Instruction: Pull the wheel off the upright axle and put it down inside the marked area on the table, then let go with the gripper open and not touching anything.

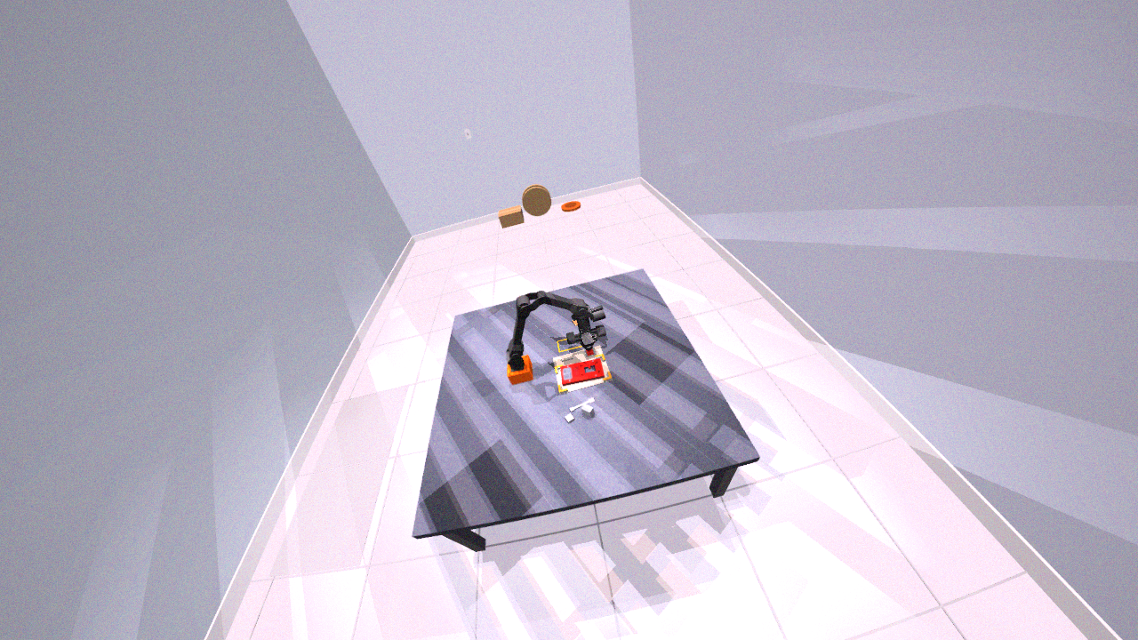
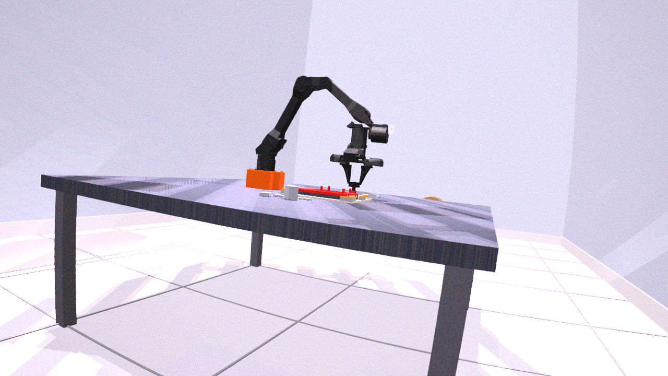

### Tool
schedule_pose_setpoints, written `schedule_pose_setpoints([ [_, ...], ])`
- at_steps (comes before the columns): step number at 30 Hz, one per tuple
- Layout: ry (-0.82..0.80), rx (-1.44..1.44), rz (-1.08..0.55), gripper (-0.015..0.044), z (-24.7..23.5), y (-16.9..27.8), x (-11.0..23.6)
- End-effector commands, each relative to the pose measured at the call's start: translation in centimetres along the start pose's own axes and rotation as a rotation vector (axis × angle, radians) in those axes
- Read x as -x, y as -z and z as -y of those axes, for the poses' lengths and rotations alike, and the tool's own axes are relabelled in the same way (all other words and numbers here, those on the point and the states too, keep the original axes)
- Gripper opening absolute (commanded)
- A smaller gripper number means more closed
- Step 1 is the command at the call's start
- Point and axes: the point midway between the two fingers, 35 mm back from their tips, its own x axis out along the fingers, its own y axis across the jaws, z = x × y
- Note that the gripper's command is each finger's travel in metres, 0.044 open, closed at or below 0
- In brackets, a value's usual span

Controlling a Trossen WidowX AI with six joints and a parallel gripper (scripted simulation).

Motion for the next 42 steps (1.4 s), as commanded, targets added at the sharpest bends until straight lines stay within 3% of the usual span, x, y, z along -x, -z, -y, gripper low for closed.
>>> schedule_pose_setpoints([
  [1, -0.003, -0.002, -0.001, 0.0, 0.0, 0.0, 0.3],
  [42, -0.006, -0.003, 0.0, 0.0, 0.0, 0.0, 1.7],
])
